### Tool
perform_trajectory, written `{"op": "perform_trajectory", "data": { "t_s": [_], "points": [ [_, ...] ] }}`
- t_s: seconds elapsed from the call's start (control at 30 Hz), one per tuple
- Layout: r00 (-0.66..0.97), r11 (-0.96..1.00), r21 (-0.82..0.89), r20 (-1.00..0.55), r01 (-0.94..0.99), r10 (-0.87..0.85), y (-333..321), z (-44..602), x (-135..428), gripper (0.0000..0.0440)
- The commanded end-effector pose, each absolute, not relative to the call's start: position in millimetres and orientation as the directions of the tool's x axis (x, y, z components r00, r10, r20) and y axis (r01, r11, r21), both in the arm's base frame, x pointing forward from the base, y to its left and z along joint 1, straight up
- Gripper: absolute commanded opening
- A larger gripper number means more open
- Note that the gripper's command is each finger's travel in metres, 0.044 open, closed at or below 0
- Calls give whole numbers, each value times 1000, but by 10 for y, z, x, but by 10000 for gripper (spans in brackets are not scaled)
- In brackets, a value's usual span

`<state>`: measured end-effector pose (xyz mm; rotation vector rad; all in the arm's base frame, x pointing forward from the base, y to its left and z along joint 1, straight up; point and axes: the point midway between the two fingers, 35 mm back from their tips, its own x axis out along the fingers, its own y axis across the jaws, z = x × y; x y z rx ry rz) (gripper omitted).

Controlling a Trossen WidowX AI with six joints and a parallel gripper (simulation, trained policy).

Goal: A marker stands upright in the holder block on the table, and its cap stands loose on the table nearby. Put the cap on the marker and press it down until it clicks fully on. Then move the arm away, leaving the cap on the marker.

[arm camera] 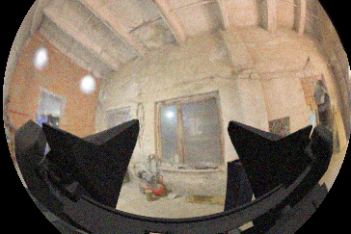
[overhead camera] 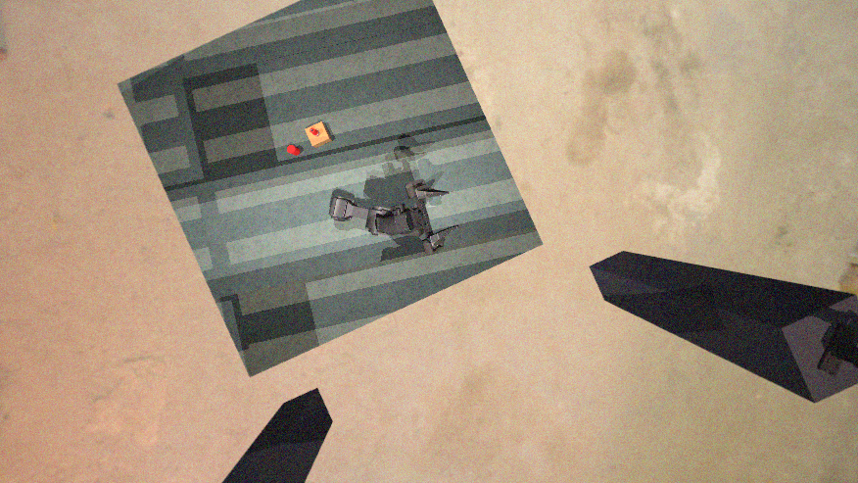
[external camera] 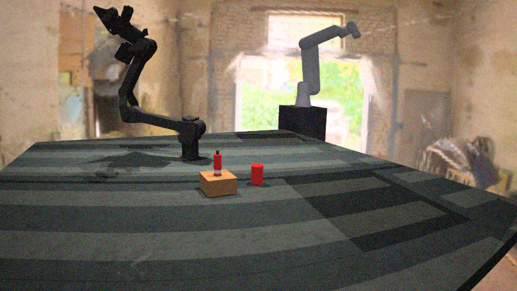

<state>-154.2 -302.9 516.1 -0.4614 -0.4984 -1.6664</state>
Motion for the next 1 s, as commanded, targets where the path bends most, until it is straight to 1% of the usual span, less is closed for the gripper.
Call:
{"op": "perform_trajectory", "data": {
  "t_s": [0.0, 0.17, 0.23, 0.3, 0.97],
  "points": [
    [-141, -130, 61, 571, 990, -809, -3013, 5181, -1529, 374],
    [-117, -118, 40, 624, 992, -773, -2924, 5287, -1465, 250],
    [-106, -113, 31, 646, 993, -756, -2884, 5329, -1438, 210],
    [-96, -109, 22, 666, 994, -740, -2844, 5368, -1411, 210],
    [18, -67, -66, 834, 996, -551, -2423, 5677, -1119, 262]
  ]
}}
